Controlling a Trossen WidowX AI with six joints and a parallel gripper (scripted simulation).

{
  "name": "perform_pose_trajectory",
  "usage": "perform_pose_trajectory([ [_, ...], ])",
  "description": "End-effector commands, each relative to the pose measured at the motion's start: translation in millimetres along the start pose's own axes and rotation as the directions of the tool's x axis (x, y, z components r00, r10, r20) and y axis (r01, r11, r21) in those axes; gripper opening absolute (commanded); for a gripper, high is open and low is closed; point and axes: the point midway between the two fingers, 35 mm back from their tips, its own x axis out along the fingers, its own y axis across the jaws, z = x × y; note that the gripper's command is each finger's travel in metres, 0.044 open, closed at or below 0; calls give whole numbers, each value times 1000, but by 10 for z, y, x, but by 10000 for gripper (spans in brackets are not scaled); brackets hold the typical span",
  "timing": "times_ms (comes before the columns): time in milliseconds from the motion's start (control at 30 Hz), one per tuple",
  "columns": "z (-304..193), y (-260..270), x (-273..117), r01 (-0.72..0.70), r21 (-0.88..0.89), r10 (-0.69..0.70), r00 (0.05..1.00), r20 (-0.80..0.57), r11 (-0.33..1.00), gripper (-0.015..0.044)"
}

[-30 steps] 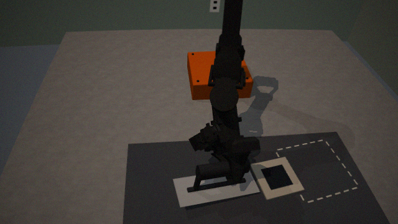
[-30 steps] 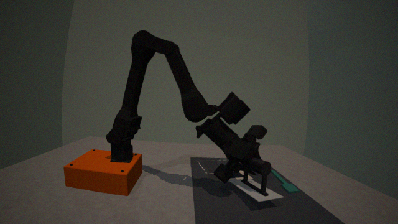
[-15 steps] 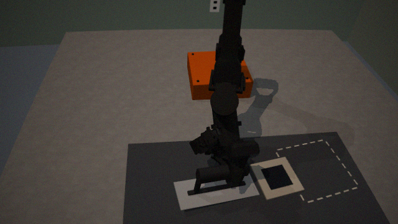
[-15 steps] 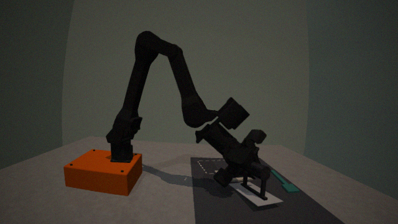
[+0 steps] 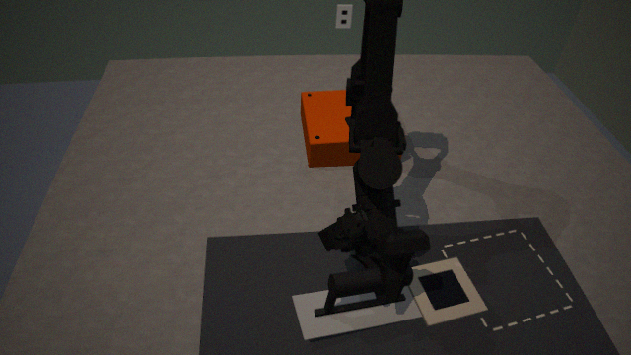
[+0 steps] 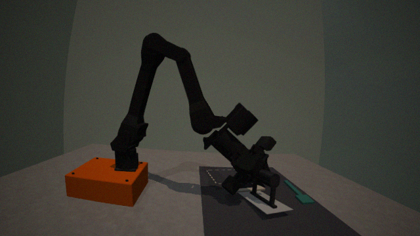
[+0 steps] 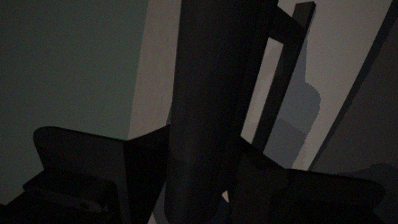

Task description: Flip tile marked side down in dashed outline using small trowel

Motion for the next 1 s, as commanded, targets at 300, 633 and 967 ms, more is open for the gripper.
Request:
perform_pose_trajectory([
  [300,-255,25,-21,-6,0,6,1000,-17,1000,0],
  [633,-263,71,-64,-5,47,8,998,-56,999,0],
  [967,-286,227,-194,-3,80,10,996,-84,997,0],
])
